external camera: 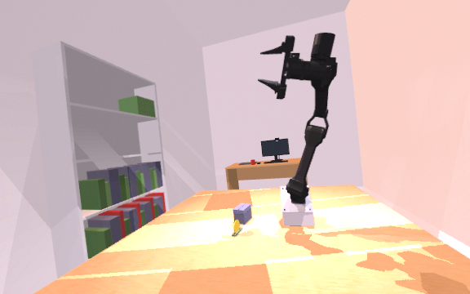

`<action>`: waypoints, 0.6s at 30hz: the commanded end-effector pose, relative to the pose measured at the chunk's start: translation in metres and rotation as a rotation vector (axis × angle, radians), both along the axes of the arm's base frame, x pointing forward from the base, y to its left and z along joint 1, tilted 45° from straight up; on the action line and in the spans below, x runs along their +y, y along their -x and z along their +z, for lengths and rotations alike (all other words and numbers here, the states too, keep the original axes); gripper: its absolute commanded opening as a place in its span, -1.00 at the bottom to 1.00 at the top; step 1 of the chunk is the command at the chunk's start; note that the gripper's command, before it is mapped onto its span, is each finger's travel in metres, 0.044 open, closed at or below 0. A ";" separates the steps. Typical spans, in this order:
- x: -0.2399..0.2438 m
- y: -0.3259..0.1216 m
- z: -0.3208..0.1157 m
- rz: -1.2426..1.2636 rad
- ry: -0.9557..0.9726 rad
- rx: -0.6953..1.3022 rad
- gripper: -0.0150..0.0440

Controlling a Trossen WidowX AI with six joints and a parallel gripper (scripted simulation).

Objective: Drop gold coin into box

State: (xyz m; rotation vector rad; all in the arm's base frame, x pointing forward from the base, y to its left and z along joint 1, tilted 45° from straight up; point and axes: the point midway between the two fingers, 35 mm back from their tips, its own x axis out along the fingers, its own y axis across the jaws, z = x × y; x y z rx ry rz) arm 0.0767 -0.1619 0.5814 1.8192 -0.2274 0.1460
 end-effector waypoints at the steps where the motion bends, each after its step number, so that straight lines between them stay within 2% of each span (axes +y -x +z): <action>1: 0.003 0.000 0.001 -0.001 0.018 0.001 0.78; 9: 0.123 -0.038 -0.001 -0.013 0.733 0.074 0.06; 13: 0.182 -0.074 -0.026 0.030 1.139 0.136 0.05; 18: 0.238 -0.125 -0.077 0.161 1.612 0.212 0.05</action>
